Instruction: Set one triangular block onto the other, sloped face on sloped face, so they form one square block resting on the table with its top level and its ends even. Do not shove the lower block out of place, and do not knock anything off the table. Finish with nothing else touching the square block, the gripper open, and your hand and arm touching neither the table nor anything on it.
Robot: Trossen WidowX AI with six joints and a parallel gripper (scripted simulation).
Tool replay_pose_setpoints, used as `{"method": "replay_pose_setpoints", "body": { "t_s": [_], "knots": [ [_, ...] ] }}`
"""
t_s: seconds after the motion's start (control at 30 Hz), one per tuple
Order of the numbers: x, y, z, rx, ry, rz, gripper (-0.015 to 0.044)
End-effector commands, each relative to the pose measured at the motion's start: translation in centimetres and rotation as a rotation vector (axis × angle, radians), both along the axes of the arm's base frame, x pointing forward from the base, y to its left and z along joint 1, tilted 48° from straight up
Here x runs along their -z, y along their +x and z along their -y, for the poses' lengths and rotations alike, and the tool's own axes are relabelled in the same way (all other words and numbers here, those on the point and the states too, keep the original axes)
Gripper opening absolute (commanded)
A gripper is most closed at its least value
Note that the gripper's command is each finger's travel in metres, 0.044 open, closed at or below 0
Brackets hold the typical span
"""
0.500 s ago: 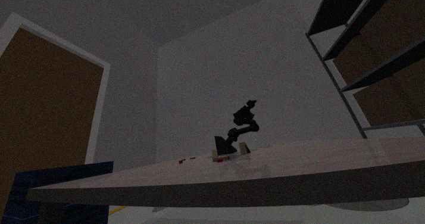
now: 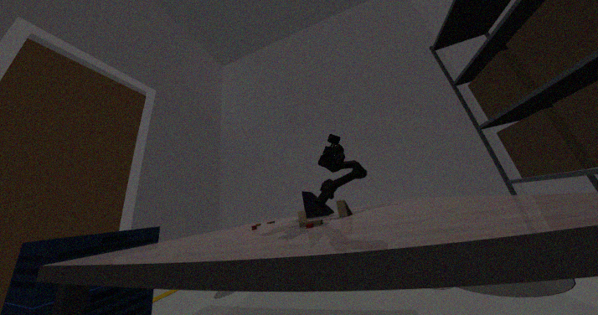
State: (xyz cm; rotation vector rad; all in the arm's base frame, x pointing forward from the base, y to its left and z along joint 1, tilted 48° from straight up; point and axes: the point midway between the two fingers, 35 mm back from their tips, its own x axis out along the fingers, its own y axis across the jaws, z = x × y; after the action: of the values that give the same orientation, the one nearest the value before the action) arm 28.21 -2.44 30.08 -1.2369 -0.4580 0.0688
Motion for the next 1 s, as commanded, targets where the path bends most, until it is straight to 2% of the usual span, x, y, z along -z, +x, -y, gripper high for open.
{"method": "replay_pose_setpoints", "body": {
  "t_s": [0.0, 0.27, 0.57, 0.8, 0.97],
  "knots": [
    [6.0, 3.3, 3.0, 0.04, 0.1, -0.302, 0.044],
    [16.0, 4.5, 6.0, 0.066, 0.293, -0.757, 0.044],
    [25.3, 1.1, 6.4, 0.032, 0.576, -1.245, 0.044],
    [29.7, -3.8, 4.6, -0.063, 0.894, -1.635, 0.044],
    [30.1, -7.5, 2.7, -0.197, 1.214, -1.914, 0.044]
  ]
}}
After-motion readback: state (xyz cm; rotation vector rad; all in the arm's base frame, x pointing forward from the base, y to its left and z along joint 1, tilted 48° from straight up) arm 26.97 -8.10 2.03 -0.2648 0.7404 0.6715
